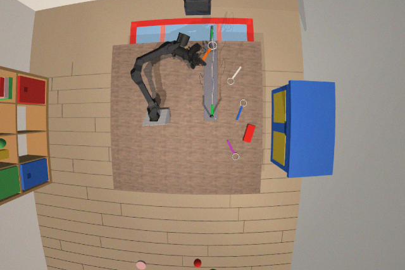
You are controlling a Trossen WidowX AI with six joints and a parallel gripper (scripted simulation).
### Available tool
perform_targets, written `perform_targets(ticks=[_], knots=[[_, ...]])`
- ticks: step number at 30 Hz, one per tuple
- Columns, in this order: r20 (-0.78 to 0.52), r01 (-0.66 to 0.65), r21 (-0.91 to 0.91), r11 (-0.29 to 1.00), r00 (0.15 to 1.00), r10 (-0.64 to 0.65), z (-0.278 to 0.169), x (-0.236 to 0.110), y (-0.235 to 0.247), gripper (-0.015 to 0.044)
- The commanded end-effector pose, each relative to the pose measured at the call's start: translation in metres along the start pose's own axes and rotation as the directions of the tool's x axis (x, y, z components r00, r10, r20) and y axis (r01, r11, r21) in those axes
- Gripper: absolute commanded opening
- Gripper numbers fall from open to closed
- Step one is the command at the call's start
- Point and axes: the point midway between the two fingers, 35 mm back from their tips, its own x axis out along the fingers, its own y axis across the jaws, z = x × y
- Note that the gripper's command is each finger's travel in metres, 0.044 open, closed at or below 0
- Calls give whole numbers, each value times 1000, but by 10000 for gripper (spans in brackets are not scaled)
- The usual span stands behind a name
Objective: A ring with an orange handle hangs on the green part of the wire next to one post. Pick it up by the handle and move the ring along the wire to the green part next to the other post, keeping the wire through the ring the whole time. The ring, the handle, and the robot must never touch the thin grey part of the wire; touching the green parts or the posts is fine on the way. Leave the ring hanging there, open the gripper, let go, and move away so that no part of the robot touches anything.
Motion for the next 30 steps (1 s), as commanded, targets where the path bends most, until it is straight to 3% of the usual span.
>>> perform_targets(ticks=[1, 30], knots=[[1, 35, -39, 999, 999, -35, 0, -1, -12, -150], [19, 166, -295, 941, 986, -168, 10, -7, -60, -150]])
